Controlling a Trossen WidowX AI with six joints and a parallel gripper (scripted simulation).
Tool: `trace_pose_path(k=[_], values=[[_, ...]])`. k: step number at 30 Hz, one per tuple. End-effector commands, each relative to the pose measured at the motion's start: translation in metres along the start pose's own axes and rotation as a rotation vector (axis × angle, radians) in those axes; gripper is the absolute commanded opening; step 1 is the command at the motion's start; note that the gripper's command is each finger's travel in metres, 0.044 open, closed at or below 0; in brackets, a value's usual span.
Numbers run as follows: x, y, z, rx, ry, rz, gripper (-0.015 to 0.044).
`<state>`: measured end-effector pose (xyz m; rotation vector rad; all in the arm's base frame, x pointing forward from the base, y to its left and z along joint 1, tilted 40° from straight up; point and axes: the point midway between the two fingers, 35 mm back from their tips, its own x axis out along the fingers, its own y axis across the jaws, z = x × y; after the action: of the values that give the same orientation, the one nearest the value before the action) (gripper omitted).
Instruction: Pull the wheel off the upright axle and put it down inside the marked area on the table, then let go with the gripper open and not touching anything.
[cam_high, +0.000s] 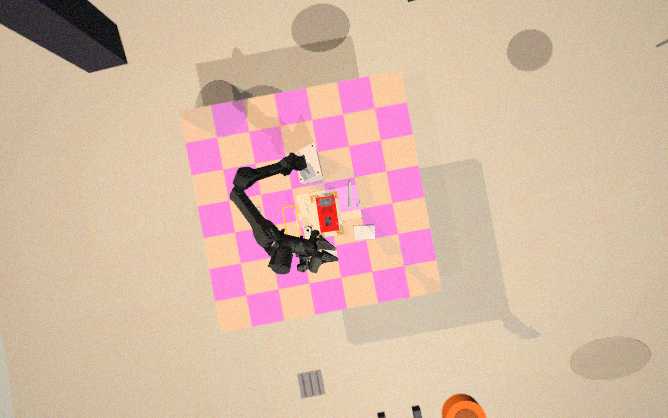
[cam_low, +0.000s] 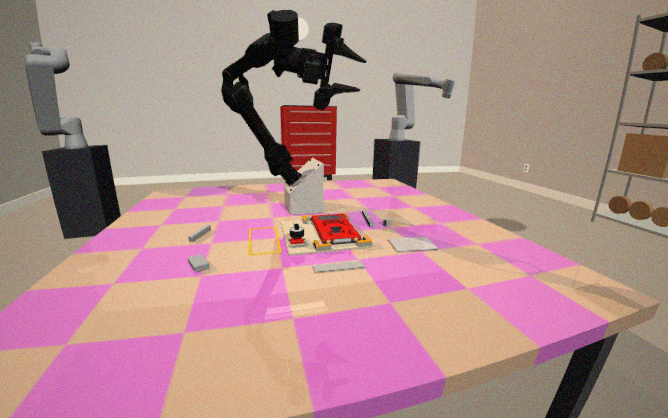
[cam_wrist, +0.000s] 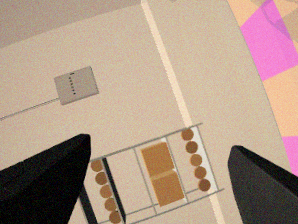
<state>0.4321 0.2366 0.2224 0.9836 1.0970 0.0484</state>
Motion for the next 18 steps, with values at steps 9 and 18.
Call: trace_pose_path(k=[9,18], values=[[0.011,-0.121,0.06,0.342,-0.284,-0.401,0.03],[-0.012,-0.208,0.09,0.533,-0.542,-0.684,0.03]])
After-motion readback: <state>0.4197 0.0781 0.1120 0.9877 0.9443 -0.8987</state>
